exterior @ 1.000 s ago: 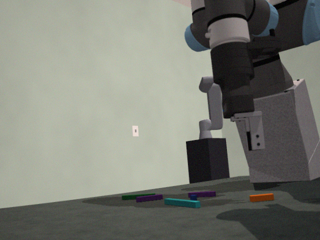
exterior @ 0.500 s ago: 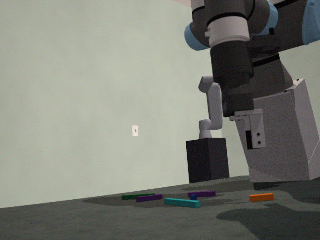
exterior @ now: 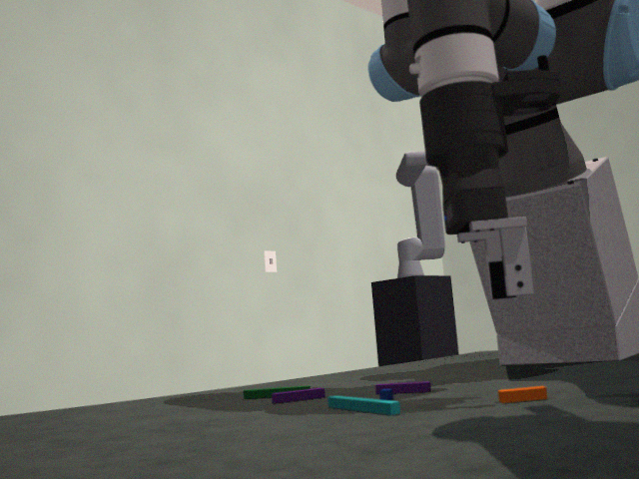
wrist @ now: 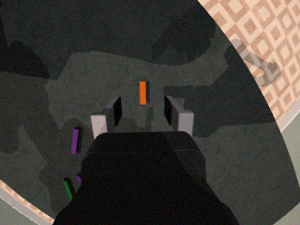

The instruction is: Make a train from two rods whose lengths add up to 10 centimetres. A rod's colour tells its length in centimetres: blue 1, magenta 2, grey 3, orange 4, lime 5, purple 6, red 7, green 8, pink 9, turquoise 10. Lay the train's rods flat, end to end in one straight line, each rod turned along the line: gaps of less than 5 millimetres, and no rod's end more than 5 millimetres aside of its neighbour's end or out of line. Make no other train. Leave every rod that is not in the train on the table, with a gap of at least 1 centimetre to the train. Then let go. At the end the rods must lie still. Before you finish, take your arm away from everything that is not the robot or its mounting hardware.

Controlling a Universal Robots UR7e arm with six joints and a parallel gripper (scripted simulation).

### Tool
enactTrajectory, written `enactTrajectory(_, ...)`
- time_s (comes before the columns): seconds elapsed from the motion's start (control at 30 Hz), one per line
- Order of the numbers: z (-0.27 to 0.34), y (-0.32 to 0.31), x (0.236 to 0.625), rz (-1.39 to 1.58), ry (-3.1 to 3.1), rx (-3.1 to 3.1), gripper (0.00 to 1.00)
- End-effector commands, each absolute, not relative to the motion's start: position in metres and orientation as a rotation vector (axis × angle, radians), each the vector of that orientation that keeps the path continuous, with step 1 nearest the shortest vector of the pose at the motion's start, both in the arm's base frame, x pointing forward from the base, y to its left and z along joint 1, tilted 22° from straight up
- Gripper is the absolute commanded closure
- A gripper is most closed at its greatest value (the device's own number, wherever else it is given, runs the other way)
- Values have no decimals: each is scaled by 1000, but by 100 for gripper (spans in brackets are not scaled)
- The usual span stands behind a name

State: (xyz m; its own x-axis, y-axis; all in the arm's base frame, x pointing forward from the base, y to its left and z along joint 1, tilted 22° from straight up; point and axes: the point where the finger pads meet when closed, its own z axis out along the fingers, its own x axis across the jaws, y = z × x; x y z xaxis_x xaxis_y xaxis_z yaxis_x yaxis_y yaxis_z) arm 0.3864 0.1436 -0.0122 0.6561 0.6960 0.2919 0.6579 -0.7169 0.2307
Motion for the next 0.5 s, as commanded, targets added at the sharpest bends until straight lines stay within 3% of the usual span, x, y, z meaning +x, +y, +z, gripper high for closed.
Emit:
enactTrajectory(0.0, -12, 141, 388, 554, 1140, 2759, 0)
enactTrajectory(0.47, -17, 81, 413, 519, 1308, 2667, 0)
